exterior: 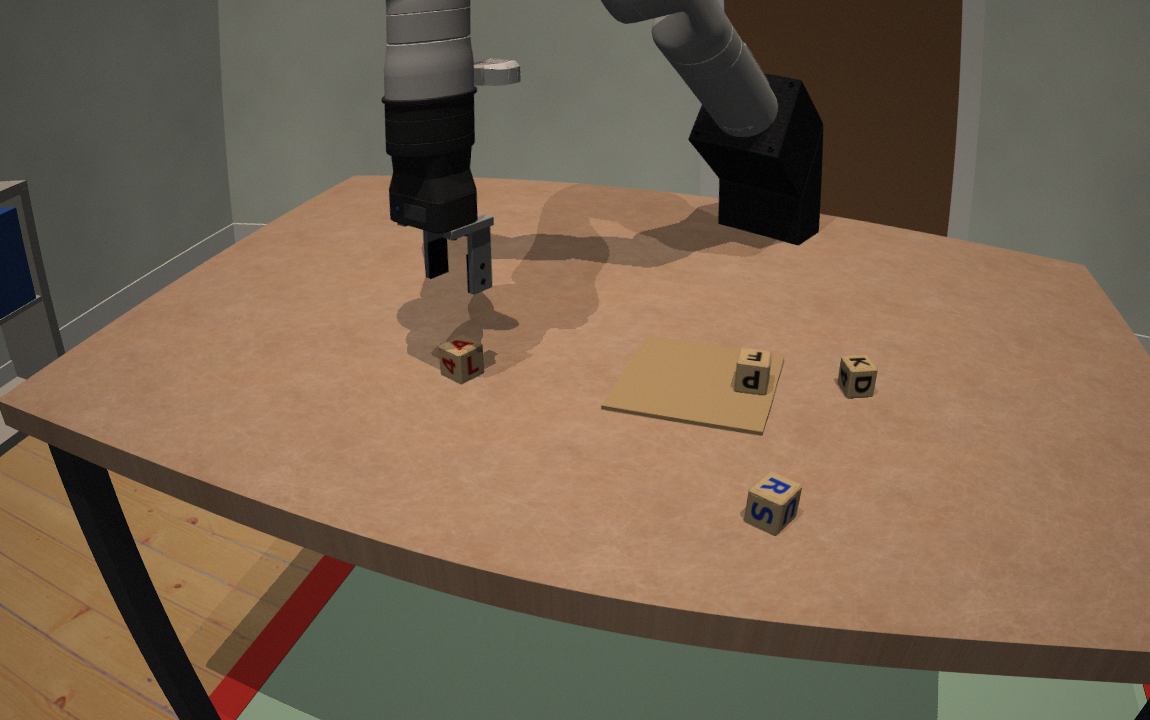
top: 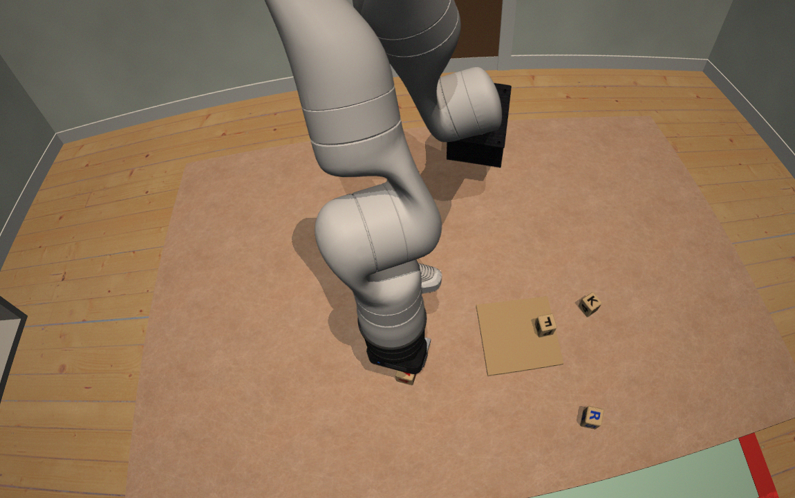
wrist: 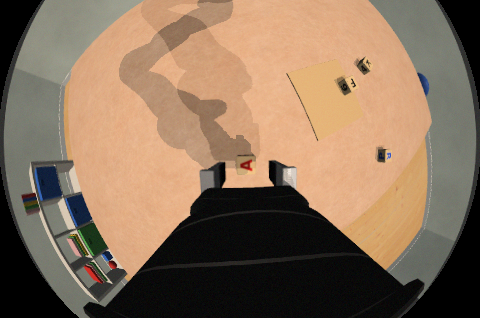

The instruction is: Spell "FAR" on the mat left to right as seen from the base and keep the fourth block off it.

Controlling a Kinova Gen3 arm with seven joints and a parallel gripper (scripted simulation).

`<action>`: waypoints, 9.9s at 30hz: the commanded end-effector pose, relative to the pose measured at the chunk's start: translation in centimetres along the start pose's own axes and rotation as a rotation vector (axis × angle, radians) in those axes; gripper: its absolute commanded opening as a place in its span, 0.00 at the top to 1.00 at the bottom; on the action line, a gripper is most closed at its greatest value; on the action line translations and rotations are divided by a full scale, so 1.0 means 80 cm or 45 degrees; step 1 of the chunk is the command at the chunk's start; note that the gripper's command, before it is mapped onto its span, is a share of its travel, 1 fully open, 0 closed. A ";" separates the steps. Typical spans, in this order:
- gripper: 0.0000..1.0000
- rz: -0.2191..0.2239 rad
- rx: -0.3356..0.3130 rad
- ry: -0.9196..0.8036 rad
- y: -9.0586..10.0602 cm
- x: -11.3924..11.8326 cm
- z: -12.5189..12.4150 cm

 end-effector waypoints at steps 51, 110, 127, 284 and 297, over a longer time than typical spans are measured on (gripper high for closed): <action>0.00 0.001 -0.002 0.000 -0.009 0.000 0.001; 0.00 0.001 -0.002 0.000 -0.065 -0.001 0.002; 0.00 0.001 -0.002 0.000 -0.065 -0.001 0.002; 0.43 0.001 -0.002 0.000 0.001 -0.001 0.002; 0.43 0.001 -0.002 0.000 0.014 -0.001 0.002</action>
Point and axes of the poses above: the point where the finger pads meet when closed, its own y axis back along the fingers, its own x axis across the jaws, z = x × y, the point moved 3 cm from there along y, back along the fingers, and after that the axes turned 14 degrees about y, right-handed, at the moved point
